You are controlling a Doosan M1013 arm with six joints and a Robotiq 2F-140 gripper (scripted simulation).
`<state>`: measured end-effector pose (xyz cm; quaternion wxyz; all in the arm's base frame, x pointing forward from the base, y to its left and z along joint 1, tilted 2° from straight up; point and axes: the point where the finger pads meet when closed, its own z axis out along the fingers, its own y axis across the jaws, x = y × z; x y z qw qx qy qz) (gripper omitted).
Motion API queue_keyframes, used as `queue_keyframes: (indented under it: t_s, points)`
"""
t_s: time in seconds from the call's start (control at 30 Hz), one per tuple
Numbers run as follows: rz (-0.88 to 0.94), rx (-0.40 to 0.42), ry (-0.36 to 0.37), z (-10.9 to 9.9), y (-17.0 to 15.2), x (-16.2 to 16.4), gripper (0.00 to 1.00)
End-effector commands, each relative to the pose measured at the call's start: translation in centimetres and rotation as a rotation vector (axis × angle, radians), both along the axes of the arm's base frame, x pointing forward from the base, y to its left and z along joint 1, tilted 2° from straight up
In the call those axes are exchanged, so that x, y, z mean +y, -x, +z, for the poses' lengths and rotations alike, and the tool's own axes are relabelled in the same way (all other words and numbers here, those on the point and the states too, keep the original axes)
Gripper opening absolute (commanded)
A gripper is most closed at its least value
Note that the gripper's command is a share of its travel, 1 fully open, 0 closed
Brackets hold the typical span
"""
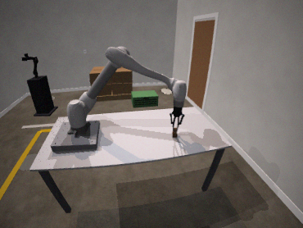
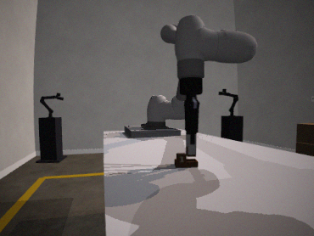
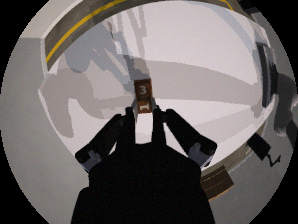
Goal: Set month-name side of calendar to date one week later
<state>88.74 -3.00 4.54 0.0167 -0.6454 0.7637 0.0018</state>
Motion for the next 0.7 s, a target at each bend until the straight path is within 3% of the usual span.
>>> queue_keyframes:
  t_s: [0.0,0.67]
  points:
    - [0.000,0.000,0.000,-0.21,-0.01,0.01,0.24]
    - [0.000,0.000,0.000,-1.17,-0.03,0.03,0.24]
